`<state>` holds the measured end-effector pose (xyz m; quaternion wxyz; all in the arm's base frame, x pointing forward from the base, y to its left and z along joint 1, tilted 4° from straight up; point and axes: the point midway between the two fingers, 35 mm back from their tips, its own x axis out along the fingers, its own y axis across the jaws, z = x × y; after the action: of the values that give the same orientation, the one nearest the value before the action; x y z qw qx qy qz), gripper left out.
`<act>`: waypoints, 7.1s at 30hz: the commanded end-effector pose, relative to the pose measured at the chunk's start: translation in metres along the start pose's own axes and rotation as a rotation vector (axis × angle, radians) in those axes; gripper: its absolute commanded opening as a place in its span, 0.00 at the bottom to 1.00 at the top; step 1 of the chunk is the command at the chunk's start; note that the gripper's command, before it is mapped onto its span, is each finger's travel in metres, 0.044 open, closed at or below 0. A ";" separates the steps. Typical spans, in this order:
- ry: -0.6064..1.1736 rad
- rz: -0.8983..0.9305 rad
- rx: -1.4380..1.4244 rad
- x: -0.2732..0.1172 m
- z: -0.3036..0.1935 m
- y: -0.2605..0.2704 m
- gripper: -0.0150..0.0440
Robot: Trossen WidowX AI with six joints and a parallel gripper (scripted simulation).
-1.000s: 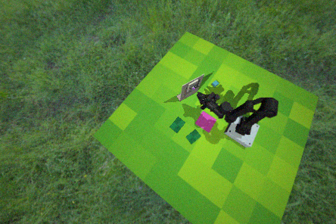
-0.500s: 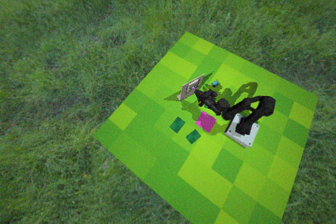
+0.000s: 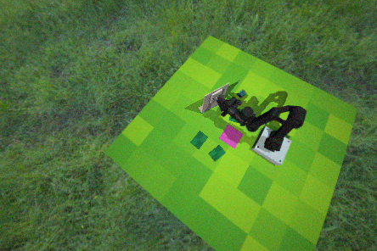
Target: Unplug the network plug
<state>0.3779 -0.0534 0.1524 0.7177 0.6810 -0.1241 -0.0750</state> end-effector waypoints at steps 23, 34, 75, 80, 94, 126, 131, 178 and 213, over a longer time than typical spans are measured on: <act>0.004 0.000 0.004 0.000 0.000 0.000 0.25; 0.004 0.000 0.004 -0.007 -0.002 0.000 0.25; 0.004 -0.003 0.005 -0.034 -0.011 -0.001 0.25; 0.004 -0.003 0.005 -0.038 -0.012 -0.001 0.25; 0.004 -0.004 0.006 -0.047 -0.015 -0.001 0.25; 0.006 -0.005 0.010 -0.060 -0.022 0.009 0.25; 0.006 -0.005 0.009 -0.061 -0.023 0.016 0.25; 0.117 -0.160 -0.160 -0.078 -0.032 0.031 0.25; 0.647 -0.733 -0.457 -0.144 -0.046 -0.063 0.25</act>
<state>0.2635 0.0240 0.0795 0.7834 0.5010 0.3412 -0.1373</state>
